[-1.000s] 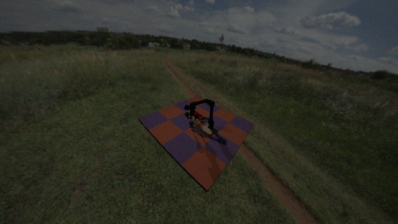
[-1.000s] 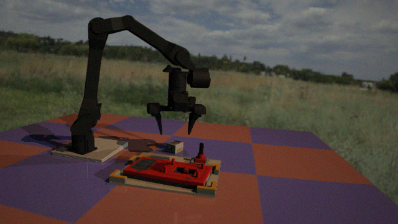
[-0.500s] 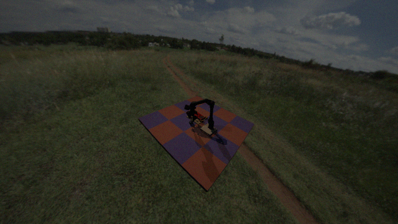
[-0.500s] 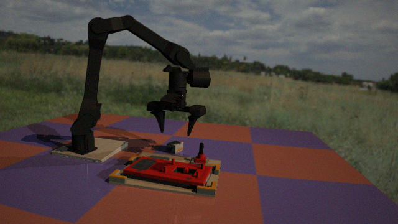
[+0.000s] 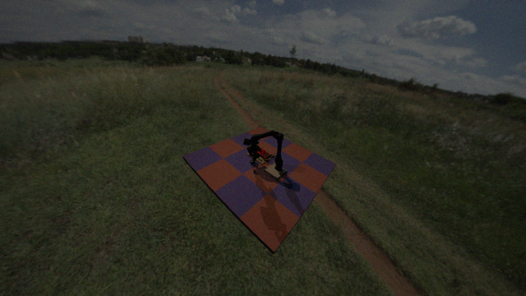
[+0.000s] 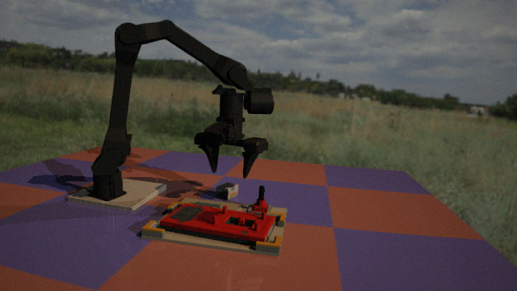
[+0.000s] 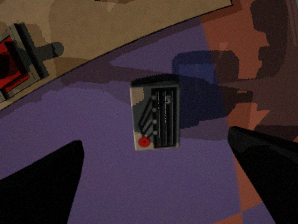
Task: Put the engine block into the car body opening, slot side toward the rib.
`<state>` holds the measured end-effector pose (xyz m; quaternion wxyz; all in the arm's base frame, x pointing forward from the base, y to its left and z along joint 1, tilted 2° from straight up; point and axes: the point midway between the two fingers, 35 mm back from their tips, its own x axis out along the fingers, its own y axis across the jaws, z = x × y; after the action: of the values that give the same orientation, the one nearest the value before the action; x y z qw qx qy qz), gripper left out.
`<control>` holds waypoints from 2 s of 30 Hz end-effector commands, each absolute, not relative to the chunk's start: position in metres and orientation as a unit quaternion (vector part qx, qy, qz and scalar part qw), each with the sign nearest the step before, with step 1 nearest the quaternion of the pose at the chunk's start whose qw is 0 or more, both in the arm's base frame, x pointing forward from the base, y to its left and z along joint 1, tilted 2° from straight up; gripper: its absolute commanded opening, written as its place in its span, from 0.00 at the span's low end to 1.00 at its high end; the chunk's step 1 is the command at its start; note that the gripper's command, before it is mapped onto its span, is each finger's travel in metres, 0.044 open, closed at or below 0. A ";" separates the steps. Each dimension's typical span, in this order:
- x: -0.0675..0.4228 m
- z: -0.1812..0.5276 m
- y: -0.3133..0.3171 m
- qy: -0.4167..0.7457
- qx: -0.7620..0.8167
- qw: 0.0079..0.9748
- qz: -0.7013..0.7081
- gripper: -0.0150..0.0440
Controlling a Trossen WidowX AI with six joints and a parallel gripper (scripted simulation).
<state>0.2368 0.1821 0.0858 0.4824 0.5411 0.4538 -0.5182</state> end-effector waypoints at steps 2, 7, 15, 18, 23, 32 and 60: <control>0.236 0.075 0.181 0.452 0.539 0.479 -0.524 1.00; 0.236 0.069 0.181 0.452 0.539 0.479 -0.524 1.00; 0.236 0.056 0.181 0.452 0.539 0.479 -0.524 1.00; 0.237 0.051 0.181 0.452 0.539 0.479 -0.524 1.00; 0.237 0.048 0.181 0.452 0.539 0.479 -0.524 0.96; 0.237 0.048 0.181 0.452 0.539 0.479 -0.524 0.56; 0.240 0.101 0.186 0.452 0.540 0.479 -0.524 0.25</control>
<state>0.2388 0.1842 0.0899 0.4815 0.5339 0.4537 -0.5265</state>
